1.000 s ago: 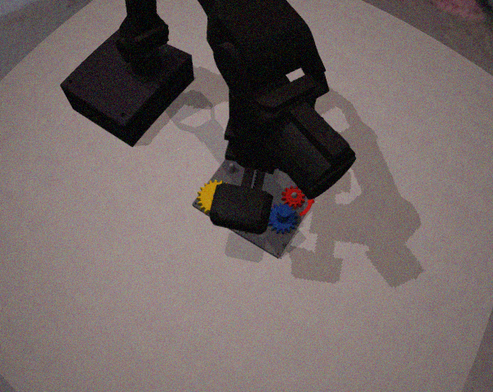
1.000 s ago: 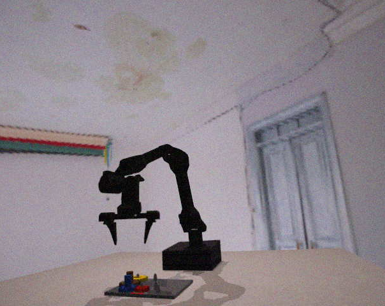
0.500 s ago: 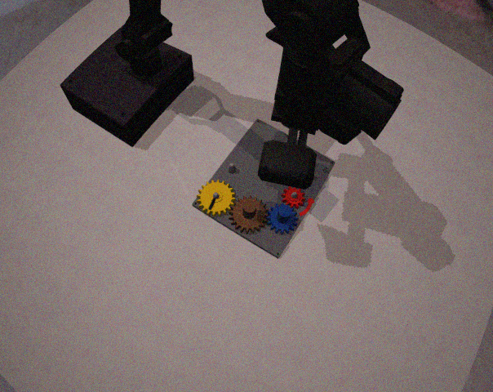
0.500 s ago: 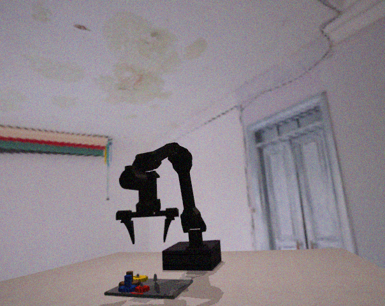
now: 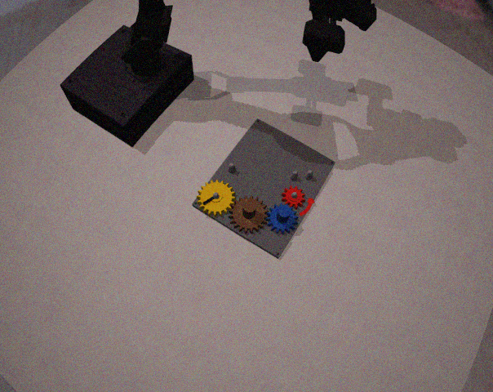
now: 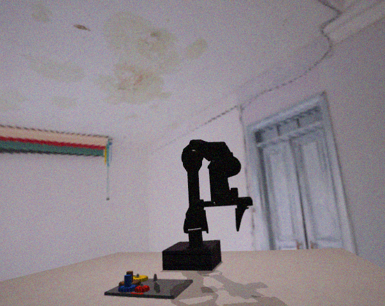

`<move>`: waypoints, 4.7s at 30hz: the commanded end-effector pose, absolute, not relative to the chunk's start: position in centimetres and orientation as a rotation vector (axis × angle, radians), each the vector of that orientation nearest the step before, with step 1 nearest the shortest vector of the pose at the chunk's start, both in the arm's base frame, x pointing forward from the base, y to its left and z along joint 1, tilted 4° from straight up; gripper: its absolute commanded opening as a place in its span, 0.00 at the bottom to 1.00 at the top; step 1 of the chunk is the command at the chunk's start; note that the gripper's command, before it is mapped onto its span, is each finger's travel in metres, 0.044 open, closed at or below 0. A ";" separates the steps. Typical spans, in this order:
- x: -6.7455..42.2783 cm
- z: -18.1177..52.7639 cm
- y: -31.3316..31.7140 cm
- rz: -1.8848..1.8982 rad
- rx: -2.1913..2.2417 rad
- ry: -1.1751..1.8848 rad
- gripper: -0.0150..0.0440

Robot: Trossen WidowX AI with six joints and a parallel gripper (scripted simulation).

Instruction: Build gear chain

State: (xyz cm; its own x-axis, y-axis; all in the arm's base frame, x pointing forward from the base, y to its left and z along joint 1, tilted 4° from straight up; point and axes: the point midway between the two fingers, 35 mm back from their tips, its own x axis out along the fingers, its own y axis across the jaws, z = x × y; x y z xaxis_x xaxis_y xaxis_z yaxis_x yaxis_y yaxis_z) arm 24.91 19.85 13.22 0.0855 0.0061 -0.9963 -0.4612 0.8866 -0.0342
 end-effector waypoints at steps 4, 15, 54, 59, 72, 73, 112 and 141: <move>17.1 14.0 26.0 0.359 -0.378 1.445 1.00; 16.3 14.0 26.5 0.360 -0.377 1.444 1.00; 16.3 14.0 26.5 0.360 -0.377 1.444 1.00; 16.3 14.0 26.5 0.360 -0.377 1.444 1.00; 16.3 14.0 26.5 0.360 -0.377 1.444 1.00; 16.3 14.0 26.5 0.360 -0.377 1.444 1.00; 16.3 14.0 26.5 0.360 -0.377 1.444 1.00; 16.3 14.0 26.5 0.360 -0.377 1.444 1.00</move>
State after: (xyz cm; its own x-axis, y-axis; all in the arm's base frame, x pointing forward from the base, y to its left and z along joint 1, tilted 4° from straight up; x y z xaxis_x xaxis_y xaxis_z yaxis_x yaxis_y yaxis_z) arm 16.24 26.55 13.98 0.0918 0.0140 -0.9957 -0.4612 0.8868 -0.0301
